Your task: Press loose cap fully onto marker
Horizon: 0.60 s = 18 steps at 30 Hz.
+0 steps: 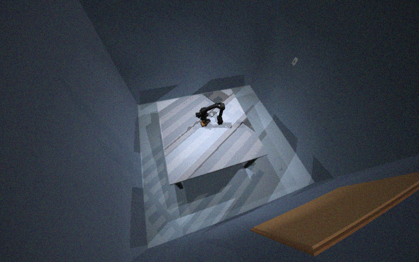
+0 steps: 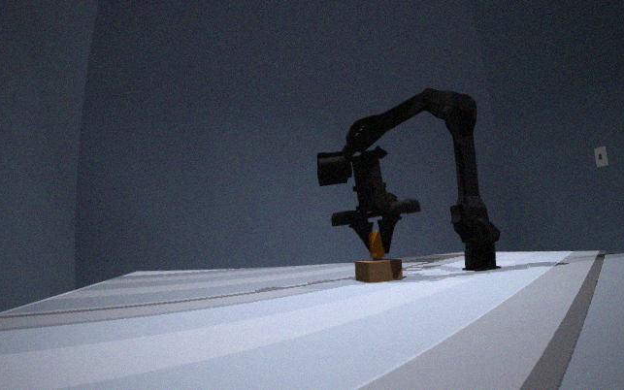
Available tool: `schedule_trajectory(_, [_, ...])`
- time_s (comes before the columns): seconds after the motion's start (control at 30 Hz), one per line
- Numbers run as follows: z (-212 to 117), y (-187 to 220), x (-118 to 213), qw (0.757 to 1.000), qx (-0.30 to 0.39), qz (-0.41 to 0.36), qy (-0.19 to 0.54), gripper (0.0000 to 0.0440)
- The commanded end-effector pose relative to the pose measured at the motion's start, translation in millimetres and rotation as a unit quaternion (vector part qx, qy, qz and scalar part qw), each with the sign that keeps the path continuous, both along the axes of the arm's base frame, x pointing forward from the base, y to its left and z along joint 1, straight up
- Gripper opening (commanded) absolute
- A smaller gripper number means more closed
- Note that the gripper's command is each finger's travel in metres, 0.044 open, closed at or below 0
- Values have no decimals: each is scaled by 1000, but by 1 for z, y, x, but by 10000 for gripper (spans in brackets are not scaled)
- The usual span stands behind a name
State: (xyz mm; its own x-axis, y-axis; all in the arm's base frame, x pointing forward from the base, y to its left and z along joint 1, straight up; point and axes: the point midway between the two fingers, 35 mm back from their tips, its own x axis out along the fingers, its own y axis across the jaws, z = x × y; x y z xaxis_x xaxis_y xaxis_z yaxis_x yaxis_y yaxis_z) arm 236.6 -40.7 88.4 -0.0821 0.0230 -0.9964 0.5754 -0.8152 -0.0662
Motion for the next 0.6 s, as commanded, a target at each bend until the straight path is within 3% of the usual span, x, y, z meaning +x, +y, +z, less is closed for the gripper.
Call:
schedule_trajectory(0.0, [-13,-7,-7,1000,-14,7,19,65])
schedule_trajectory(0.57, [-16,-11,-6,999,-23,35,8,96])
